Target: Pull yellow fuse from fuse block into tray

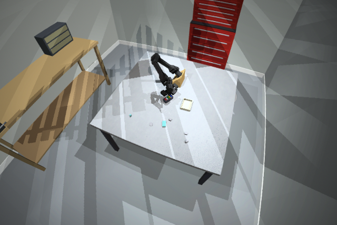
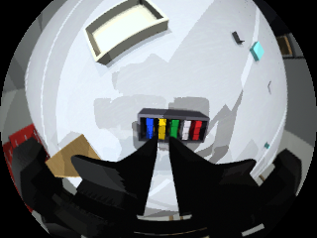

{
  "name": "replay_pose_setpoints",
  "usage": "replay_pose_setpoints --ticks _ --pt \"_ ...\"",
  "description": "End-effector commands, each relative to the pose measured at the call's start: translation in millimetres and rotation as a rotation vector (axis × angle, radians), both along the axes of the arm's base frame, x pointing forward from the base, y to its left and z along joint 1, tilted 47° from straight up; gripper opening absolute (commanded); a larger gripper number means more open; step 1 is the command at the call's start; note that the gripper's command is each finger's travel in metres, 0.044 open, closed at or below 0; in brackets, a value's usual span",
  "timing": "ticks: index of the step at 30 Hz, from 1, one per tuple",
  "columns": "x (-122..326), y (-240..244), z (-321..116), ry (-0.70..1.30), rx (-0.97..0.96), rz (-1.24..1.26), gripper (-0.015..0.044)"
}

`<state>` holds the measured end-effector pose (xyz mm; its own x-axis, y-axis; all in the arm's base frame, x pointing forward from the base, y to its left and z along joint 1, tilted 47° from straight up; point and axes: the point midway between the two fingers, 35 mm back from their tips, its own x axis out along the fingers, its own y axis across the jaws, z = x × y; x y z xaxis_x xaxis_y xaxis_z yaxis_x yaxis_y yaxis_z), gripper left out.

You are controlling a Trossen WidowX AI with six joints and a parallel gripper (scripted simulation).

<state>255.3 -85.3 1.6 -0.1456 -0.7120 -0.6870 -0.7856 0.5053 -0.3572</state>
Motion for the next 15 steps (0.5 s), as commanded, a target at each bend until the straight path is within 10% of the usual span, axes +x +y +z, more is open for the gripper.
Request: replay_pose_setpoints --ticks 1,15 --pt "-1.5 -3.4 -2.9 0.006 -0.004 0.003 0.0061" --pt "-3.6 -12.9 -12.6 0.006 -0.005 0.002 0.0061"
